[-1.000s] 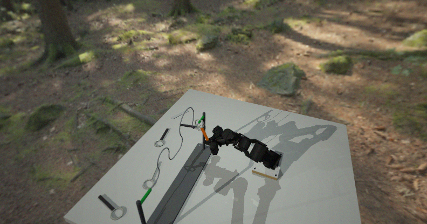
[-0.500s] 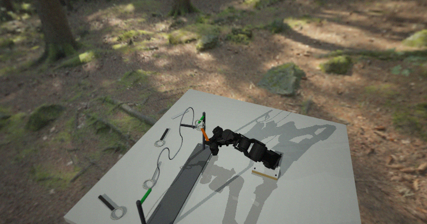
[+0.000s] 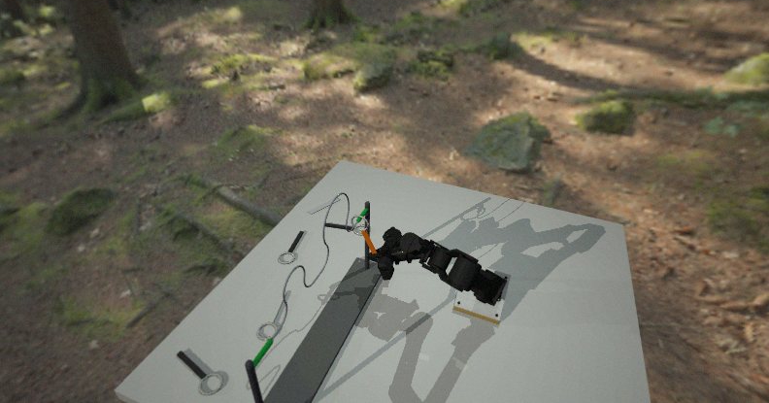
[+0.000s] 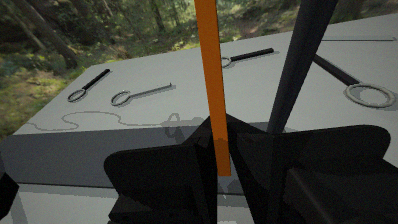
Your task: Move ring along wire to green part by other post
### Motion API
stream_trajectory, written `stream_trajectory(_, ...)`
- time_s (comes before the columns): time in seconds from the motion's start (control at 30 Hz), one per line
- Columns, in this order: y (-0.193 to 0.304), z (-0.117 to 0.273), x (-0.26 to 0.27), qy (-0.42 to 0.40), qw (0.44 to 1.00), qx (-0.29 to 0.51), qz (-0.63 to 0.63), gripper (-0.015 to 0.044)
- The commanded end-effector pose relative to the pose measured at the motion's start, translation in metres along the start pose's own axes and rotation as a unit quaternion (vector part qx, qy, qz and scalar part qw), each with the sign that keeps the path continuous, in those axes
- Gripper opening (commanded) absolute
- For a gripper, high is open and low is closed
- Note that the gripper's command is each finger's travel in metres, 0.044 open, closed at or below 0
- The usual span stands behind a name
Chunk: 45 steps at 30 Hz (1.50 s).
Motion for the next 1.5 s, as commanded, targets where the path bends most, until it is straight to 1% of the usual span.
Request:
stream_trajectory(0.0, 0.000, 0.000, 0.000, 0.000, 1.000, 0.000, 0.000, -0.0097)
stream_trajectory(0.33, 0.000, 0.002, 0.000, 0.000, 1.000, 0.000, 0.000, 0.0160)
stream_trajectory(0.83, 0.000, 0.049, -0.001, 0.003, 1.000, 0.000, -0.002, 0.0160)
stream_trajectory(1.47, 0.000, 0.050, -0.001, 0.003, 1.000, 0.000, -0.002, 0.0160)
Point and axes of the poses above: the point midway between the two fingers, 35 mm back from their tips, its own z axis back along the fingers, its own x axis across the jaws, y = z × x, the point moved 7 cm from there along z, back along the fingers, and after that the axes turned 12 degrees about -z, right-handed, at the moved point
